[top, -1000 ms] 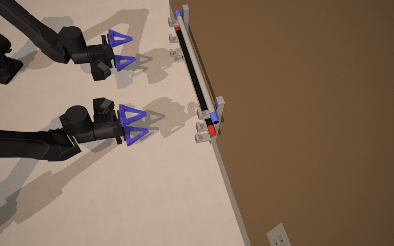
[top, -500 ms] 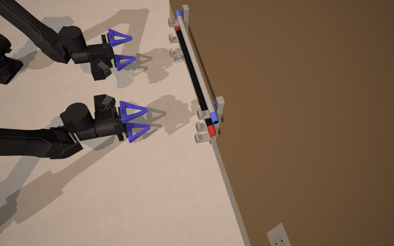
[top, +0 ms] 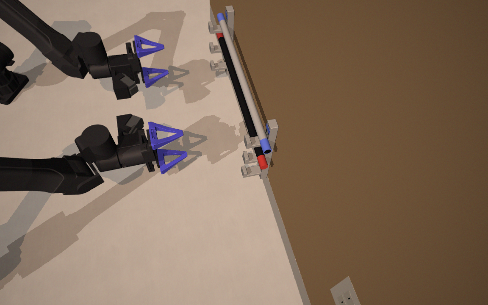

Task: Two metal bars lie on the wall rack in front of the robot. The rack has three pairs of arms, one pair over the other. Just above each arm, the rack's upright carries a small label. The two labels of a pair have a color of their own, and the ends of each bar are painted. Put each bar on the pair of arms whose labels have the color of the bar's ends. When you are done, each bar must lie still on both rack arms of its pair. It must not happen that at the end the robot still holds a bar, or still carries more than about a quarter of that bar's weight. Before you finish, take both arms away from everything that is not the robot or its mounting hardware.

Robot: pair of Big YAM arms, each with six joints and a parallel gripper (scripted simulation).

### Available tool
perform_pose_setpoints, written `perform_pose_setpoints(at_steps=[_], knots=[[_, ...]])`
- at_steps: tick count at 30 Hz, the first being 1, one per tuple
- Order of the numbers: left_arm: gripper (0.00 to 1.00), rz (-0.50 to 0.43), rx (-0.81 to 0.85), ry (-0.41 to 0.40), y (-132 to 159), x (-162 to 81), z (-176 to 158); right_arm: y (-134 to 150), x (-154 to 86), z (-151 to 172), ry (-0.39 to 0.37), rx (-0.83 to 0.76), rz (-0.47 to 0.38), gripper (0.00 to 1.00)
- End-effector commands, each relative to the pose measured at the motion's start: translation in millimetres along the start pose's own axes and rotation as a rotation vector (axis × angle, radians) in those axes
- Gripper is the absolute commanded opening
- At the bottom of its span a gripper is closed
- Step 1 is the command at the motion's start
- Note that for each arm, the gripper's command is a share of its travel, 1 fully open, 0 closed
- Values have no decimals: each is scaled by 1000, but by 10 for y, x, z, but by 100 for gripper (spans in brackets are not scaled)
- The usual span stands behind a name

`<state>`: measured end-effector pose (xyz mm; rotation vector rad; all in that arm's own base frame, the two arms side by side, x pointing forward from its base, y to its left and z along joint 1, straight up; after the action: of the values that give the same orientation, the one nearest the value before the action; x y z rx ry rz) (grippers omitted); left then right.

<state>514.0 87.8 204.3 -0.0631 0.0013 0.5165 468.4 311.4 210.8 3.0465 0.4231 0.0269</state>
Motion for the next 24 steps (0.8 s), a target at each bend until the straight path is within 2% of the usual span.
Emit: perform_pose_setpoints(at_steps=[1, 24], knots=[[100, 7, -34, -82, -26, 138, 400, -142, 148, -356, 78, 27, -11, 100], [100, 6, -42, -96, -41, 156, 470, -153, 151, -373, 69, 24, -12, 100]])
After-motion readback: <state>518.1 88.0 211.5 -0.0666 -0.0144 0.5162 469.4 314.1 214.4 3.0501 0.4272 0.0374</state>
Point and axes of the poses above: on each arm, the point where the finger pads meet when closed, its own x axis out along the fingers, its own z axis across the jaws, y = z × x, the point moved 2 cm from there along -x, back along the fingers, and after that the axes turned 4 degrees about -x, right-handed, at the moved point
